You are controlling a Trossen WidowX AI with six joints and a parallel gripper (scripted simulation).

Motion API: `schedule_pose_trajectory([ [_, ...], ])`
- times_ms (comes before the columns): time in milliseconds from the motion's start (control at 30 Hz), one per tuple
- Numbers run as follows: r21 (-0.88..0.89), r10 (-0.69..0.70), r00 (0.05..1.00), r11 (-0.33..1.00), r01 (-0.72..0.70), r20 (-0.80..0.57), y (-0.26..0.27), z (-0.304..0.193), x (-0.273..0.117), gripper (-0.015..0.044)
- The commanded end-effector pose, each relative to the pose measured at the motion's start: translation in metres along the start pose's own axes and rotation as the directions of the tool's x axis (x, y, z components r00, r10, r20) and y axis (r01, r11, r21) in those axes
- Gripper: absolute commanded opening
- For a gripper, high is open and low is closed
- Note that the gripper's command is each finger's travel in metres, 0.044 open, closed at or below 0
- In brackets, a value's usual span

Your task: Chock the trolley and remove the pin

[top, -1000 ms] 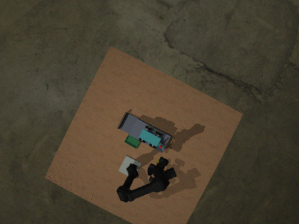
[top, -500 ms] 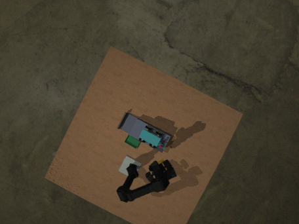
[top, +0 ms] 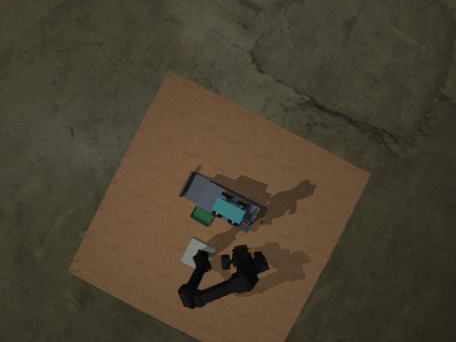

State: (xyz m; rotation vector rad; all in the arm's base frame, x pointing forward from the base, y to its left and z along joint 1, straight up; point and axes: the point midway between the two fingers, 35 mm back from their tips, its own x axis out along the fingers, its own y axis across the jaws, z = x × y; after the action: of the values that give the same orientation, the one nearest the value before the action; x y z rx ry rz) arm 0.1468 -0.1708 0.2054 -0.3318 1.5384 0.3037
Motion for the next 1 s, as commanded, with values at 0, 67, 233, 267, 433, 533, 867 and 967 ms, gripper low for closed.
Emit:
schedule_pose_trajectory([
  [0, 0.133, 0.003, 1.000, 0.991, -0.002, -0.004, 0.000, -0.001, 0.000, 0.0000],
  [67, 0.201, 0.003, 1.000, 0.980, -0.002, -0.004, 0.000, -0.001, 0.000, 0.0000],
  [233, 0.365, 0.004, 1.000, 0.931, -0.002, -0.003, 0.000, -0.001, 0.000, 0.0000],
  [267, 0.397, 0.004, 1.000, 0.918, -0.002, -0.003, 0.000, -0.001, 0.000, 0.0000],
  [433, 0.528, 0.005, 1.000, 0.850, -0.002, -0.003, 0.000, -0.001, 0.000, 0.0000],
  [533, 0.532, 0.005, 1.000, 0.847, -0.002, -0.003, 0.000, -0.001, 0.000, 0.0000],
  [867, 0.532, 0.006, 1.000, 0.847, -0.004, -0.002, 0.015, 0.017, 0.002, 0.0000],
  [967, 0.532, 0.006, 1.000, 0.847, -0.005, -0.001, 0.022, 0.025, 0.002, 0.0000],
])
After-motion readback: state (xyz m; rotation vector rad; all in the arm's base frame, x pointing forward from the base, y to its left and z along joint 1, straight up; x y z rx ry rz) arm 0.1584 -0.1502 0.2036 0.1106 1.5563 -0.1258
